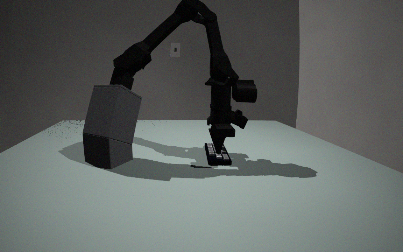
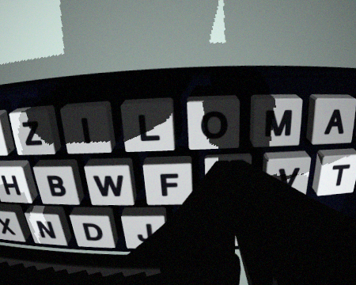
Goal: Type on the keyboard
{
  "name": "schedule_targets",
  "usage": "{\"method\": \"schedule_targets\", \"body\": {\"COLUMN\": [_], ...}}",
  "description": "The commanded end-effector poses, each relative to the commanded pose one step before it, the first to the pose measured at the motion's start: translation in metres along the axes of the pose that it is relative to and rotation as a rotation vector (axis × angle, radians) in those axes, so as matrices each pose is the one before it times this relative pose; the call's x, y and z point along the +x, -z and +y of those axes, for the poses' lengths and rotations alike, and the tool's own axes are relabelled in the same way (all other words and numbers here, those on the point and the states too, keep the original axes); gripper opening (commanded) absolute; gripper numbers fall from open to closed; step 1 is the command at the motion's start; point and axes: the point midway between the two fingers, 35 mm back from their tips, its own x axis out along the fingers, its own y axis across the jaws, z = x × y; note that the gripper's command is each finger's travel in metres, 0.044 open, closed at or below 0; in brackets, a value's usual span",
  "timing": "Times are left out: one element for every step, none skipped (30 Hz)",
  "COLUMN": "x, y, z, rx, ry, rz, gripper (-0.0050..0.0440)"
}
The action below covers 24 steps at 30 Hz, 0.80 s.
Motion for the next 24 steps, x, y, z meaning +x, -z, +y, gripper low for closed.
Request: {"method": "schedule_targets", "body": {"x": [0.00266,0.00000,0.00000,0.00000,0.00000,0.00000,-0.00199,-0.00328,-0.00487,-0.00694,-0.00665,-0.00629,-0.00434,-0.00153,0.00000,0.00000,0.00000,0.00000,0.00000,0.00000,0.00000,0.00000,0.00000,0.00325], "y": [0.00114,0.00000,0.00000,0.00000,0.00000,0.00000,-0.00012,-0.00017,-0.00018,-0.00011,0.00006,0.00021,0.00023,0.00010,0.00000,0.00000,0.00000,0.00000,0.00000,0.00000,0.00000,0.00000,0.00000,0.00061], "z": [0.00003,0.00000,0.00000,0.00000,0.00000,0.00000,-0.00001,-0.00002,-0.00002,-0.00001,0.00000,0.00002,0.00002,0.00001,0.00000,0.00000,0.00000,0.00000,0.00000,0.00000,0.00000,0.00000,0.00000,0.00071], "rx": [0.0033,0.0000,0.0000,0.0000,0.0000,0.0000,0.0000,0.0000,0.0000,0.0000,0.0000,0.0000,0.0000,0.0000,0.0000,0.0000,0.0000,0.0000,0.0000,0.0000,0.0000,0.0000,0.0000,0.0051], "ry": [-0.00073,0.00000,0.00000,0.00000,0.00000,0.00000,0.00002,0.00002,0.00002,0.00001,-0.00001,-0.00003,-0.00003,-0.00001,0.00000,0.00000,0.00000,0.00000,0.00000,0.00000,0.00000,0.00000,0.00000,0.00615], "rz": [0.00510,0.00000,0.00000,0.00000,0.00000,0.00000,0.00001,0.00001,0.00001,0.00001,0.00000,-0.00001,-0.00002,-0.00001,0.00000,0.00000,0.00000,0.00000,0.00000,0.00000,0.00000,0.00000,0.00000,0.00347], "gripper": [0.0000,0.0000,0.0000,0.0000,0.0000,0.0000,0.0000,0.0000,0.0000,0.0000,0.0000,0.0000,0.0000,0.0000,0.0000,0.0000,0.0000,0.0000,0.0000,0.0000,0.0000,0.0000,0.0000,0.0000]}}
